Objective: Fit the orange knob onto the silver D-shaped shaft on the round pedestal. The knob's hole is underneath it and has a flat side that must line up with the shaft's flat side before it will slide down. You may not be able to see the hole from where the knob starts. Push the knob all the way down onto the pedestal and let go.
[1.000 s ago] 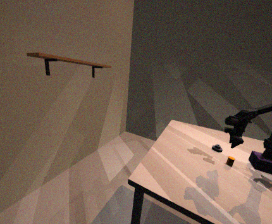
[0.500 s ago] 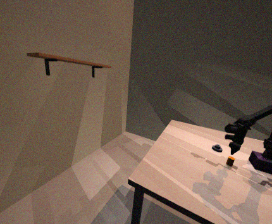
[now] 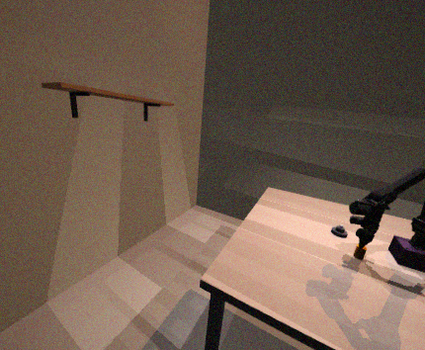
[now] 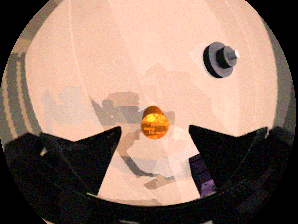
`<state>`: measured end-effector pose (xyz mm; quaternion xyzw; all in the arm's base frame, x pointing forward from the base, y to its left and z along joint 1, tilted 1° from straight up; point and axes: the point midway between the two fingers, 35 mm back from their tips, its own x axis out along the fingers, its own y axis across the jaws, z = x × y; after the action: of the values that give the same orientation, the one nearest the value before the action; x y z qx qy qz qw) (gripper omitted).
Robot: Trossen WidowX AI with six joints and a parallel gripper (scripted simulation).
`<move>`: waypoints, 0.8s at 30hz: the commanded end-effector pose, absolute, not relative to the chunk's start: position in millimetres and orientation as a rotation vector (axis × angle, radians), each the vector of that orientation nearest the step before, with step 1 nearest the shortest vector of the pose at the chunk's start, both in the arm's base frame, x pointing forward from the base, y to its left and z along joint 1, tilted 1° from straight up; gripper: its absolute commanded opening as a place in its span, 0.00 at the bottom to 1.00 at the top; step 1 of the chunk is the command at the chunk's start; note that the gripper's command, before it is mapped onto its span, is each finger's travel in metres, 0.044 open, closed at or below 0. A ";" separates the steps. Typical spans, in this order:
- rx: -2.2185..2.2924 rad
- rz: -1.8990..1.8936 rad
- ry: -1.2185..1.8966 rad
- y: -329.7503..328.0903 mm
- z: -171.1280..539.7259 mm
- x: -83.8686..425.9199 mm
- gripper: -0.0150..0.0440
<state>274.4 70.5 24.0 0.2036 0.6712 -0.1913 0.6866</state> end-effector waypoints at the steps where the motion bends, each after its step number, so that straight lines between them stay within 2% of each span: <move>1: 0.463 -0.430 1.508 71.4 16.5 273.9 1.00; 24: 0.463 -0.430 1.508 72.4 -20.7 274.9 1.00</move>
<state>276.4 71.7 -14.8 0.2035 0.6714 -0.1913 0.6864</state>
